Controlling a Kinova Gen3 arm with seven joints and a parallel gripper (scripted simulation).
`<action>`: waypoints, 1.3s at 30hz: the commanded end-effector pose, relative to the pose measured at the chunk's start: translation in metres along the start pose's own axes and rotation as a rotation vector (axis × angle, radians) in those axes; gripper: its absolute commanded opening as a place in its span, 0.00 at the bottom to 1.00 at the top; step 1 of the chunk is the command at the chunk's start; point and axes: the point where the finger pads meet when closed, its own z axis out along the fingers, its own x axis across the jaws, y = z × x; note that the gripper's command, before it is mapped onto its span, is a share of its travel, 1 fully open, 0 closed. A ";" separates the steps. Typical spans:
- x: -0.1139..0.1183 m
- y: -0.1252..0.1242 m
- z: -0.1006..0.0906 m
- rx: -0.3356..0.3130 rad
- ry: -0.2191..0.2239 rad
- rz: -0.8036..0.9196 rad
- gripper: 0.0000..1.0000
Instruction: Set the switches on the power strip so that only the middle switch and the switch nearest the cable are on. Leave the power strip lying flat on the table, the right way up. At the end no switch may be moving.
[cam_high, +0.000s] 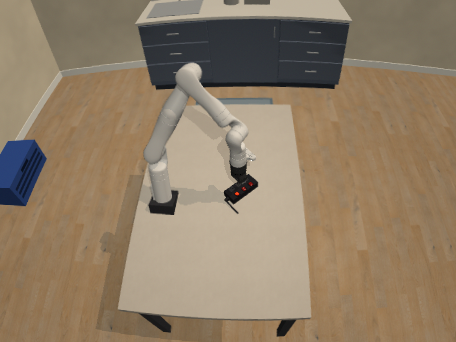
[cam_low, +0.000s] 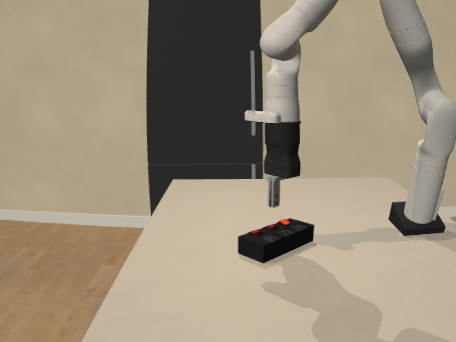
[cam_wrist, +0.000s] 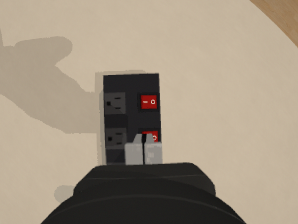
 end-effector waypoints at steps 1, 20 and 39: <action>0.000 0.000 0.001 0.000 0.000 0.000 0.00; 0.000 0.000 0.021 0.000 0.000 0.000 0.00; 0.000 0.000 0.039 0.000 0.000 0.000 0.00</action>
